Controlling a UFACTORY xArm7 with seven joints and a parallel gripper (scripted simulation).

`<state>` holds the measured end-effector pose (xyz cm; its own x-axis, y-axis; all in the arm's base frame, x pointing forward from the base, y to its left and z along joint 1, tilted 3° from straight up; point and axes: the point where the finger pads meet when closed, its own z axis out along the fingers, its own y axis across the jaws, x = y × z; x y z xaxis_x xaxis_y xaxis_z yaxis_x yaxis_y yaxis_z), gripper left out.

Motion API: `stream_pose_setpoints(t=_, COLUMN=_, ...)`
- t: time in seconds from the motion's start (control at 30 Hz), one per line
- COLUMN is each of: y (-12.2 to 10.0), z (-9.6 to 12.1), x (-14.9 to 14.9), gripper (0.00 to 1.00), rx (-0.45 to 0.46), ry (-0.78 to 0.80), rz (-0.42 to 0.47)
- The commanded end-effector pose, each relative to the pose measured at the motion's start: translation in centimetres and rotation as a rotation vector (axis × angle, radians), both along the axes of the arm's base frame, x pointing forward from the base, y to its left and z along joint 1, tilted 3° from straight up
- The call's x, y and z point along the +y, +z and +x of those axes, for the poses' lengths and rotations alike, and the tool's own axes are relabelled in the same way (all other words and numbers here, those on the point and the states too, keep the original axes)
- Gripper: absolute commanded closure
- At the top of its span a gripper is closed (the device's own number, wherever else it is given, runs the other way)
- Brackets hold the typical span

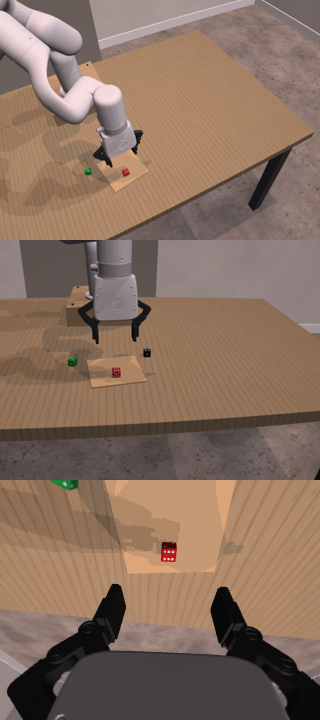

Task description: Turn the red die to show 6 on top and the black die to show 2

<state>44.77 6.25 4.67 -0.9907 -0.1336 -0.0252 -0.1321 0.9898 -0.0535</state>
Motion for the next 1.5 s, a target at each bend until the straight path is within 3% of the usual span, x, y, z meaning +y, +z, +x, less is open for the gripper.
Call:
stream_pose_setpoints(t=0.0, y=0.2, z=0.1, x=0.1, gripper=0.0, rx=-0.004, ry=0.001, rz=0.0)
stream_pose_setpoints(t=0.63, y=0.1, z=-0.2, x=0.5, gripper=0.0, rx=-0.005, ry=-0.041, rz=0.003)
stream_pose_setpoints(t=0.97, y=-0.4, z=-2.6, x=3.3, gripper=0.0, rx=-0.01, ry=-0.356, rz=0.017)
stream_pose_setpoints(t=1.07, y=-0.5, z=-2.8, x=3.4, gripper=0.0, rx=-0.011, ry=-0.375, rz=0.018)
stream_pose_setpoints(t=1.13, y=-0.6, z=-3.6, x=4.3, gripper=0.0, rx=-0.014, ry=-0.493, rz=0.021)
stream_pose_setpoints(t=1.47, y=-1.1, z=-5.8, x=6.1, gripper=0.0, rx=-0.023, ry=-0.778, rz=0.028)
